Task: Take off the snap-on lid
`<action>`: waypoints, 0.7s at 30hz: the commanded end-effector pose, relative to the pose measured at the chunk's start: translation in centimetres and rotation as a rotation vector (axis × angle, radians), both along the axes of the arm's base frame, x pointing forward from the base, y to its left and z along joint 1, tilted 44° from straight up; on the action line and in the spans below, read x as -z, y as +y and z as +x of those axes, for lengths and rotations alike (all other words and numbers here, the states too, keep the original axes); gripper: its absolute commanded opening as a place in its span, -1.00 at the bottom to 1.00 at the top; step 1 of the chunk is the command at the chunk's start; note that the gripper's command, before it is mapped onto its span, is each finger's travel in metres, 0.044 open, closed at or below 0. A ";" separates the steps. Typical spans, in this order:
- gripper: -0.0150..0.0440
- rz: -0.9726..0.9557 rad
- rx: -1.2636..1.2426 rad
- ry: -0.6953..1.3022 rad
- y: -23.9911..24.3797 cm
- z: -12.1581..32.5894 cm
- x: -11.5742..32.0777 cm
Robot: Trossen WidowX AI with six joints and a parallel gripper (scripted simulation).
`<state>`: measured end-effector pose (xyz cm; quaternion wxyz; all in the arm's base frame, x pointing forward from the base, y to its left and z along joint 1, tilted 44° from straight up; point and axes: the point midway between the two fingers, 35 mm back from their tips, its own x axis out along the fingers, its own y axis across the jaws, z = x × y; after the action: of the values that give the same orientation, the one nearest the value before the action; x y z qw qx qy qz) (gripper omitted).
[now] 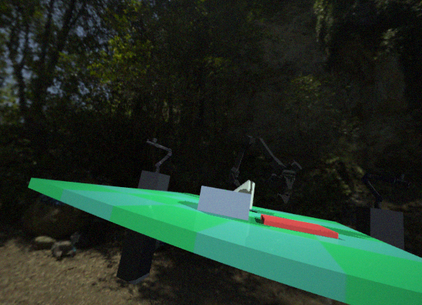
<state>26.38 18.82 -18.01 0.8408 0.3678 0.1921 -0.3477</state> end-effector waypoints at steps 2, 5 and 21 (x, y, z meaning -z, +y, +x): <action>1.00 0.006 0.001 -0.009 1.0 -0.1 -1.0; 1.00 0.007 0.001 -0.009 1.4 -0.3 -1.5; 1.00 0.007 0.001 -0.008 1.4 -0.5 -1.6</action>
<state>25.86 20.25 -16.40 0.8400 0.3716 0.1907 -0.3464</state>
